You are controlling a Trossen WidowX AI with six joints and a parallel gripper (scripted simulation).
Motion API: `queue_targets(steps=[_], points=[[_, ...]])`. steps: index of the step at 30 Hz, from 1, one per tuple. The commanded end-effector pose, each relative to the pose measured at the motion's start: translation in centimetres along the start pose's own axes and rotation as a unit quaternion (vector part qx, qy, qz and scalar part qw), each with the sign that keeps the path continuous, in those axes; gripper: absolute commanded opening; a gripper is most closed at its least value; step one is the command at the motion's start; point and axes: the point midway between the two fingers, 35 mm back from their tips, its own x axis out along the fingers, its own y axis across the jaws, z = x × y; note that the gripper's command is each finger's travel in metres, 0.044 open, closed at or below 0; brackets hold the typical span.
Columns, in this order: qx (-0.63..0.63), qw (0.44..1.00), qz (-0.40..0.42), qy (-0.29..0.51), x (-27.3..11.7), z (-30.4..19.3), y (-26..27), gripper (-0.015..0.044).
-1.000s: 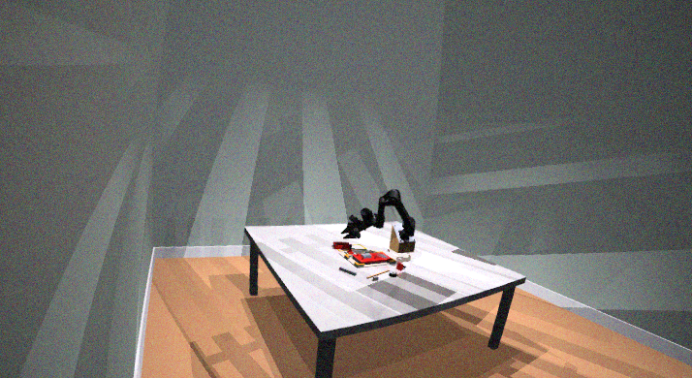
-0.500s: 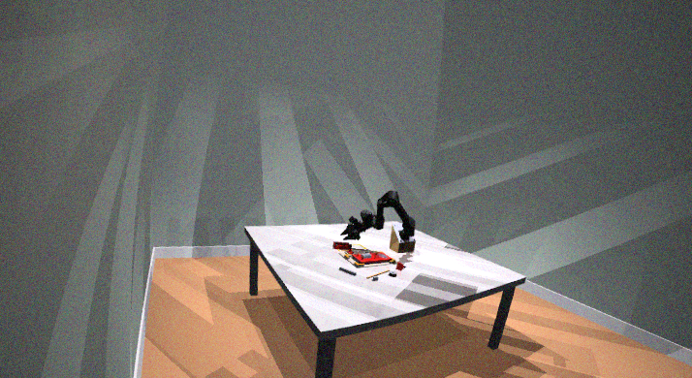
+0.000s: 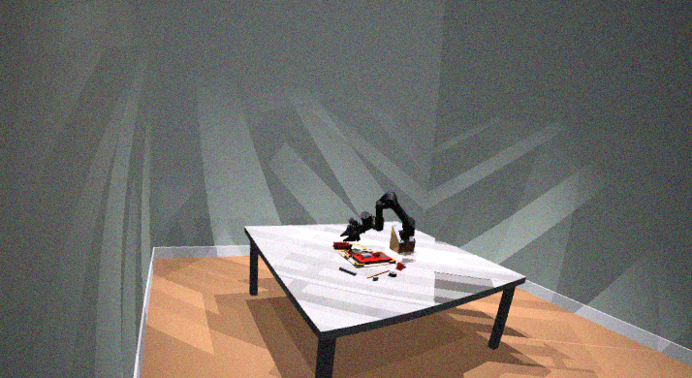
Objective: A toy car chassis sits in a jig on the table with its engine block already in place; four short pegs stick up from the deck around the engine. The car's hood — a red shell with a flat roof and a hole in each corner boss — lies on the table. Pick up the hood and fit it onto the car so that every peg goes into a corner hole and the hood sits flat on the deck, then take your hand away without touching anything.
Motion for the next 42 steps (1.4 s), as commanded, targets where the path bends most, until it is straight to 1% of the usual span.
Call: queue_targets(steps=[1,42], points=[[0.002,1.0,0.0,0.002,0.2,-0.4,0.0,0.044],[-0.001,1.0,0.003,0.0,1.2,-2.3,0.2,0.044]])
